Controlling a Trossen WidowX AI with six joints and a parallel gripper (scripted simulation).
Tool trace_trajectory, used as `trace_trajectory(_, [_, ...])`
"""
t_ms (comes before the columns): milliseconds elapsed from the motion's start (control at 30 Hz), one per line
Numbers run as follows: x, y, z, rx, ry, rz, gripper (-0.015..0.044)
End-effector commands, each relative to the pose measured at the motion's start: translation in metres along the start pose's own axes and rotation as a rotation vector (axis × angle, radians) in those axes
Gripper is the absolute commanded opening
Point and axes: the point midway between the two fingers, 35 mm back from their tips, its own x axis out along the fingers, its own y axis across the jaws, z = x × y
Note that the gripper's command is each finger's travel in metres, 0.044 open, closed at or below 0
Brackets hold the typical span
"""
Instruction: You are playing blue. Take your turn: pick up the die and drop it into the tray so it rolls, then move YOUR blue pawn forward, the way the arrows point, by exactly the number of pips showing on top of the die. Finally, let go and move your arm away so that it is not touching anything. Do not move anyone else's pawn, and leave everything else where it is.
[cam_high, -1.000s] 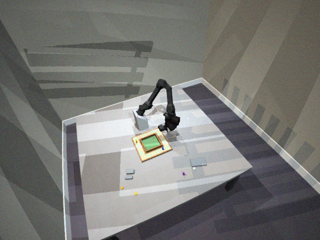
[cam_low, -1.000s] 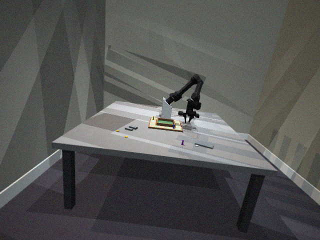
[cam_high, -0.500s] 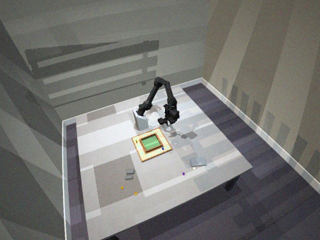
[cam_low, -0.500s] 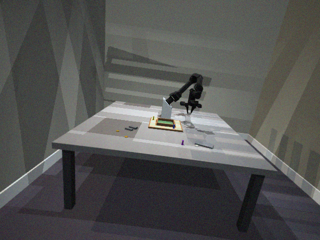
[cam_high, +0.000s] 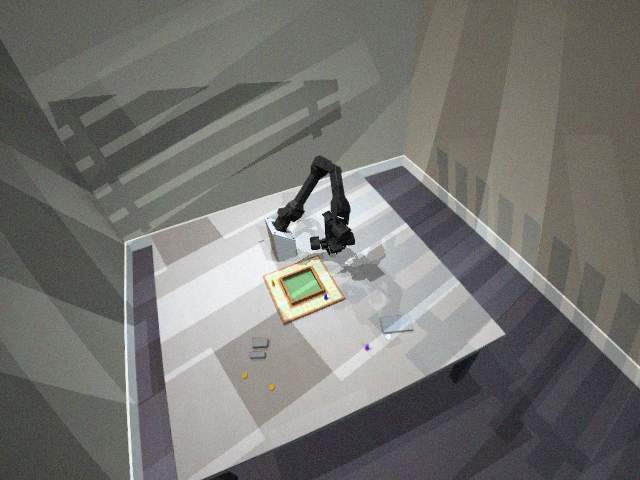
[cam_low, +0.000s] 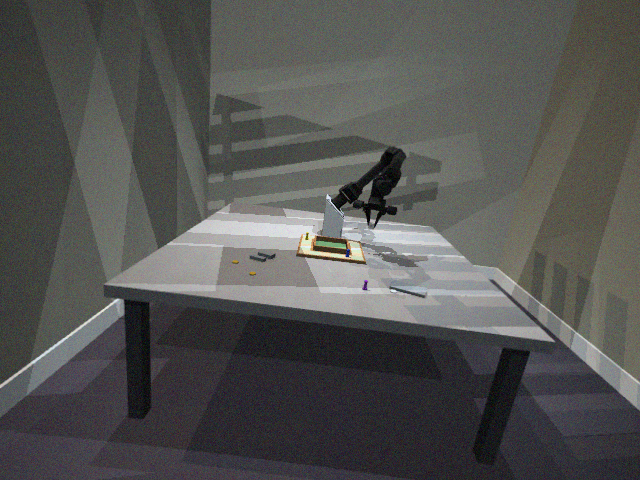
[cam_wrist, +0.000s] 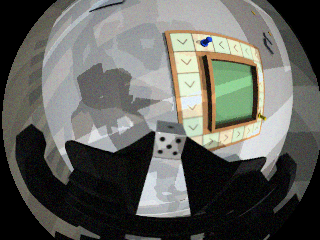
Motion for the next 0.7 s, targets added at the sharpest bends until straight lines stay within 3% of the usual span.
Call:
trace_trajectory(0, [0.003, -0.016, 0.011, 0.116, -0.003, -0.013, 0.0])
trace_trajectory(667, [0.021, -0.096, 0.05, 0.762, -0.004, -0.03, 0.0])
